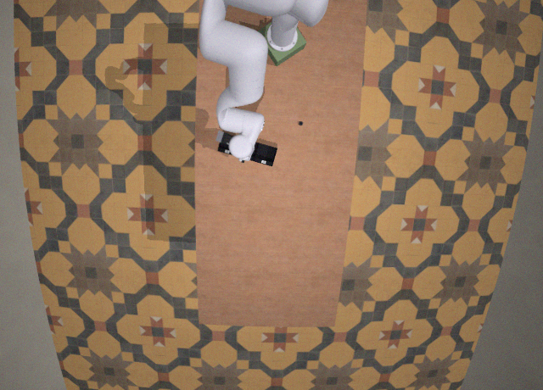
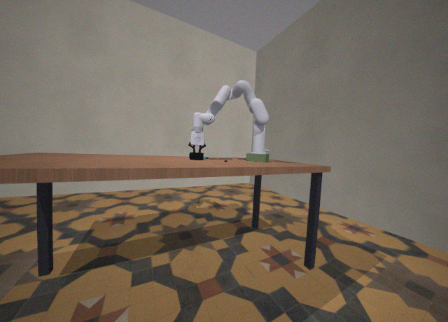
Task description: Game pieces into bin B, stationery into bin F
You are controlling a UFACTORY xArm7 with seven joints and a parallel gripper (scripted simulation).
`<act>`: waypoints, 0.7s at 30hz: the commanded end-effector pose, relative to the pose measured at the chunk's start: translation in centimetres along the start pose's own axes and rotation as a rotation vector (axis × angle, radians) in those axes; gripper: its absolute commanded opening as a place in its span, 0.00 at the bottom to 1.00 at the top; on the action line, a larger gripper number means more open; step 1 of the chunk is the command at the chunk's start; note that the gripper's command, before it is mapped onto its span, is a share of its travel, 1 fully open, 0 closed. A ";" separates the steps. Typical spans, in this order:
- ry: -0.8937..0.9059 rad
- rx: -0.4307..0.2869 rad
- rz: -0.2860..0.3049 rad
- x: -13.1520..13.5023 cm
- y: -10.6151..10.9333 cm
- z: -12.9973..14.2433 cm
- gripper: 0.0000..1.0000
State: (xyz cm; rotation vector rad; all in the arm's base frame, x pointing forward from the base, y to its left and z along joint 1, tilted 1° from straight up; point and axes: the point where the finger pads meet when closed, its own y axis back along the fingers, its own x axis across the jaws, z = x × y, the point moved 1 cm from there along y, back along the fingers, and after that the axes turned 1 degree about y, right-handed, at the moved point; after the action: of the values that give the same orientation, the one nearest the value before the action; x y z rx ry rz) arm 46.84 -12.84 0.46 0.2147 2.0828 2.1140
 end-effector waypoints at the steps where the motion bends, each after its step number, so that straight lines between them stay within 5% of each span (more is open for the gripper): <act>1: 0.000 0.001 -0.004 -0.2 0.2 0.0 0.29; 21: 0.000 0.001 -0.004 -0.2 1.6 0.0 0.29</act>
State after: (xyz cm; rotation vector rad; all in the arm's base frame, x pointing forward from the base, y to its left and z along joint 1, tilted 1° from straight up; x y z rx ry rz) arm 46.82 -12.85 1.56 0.2147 2.0829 2.1140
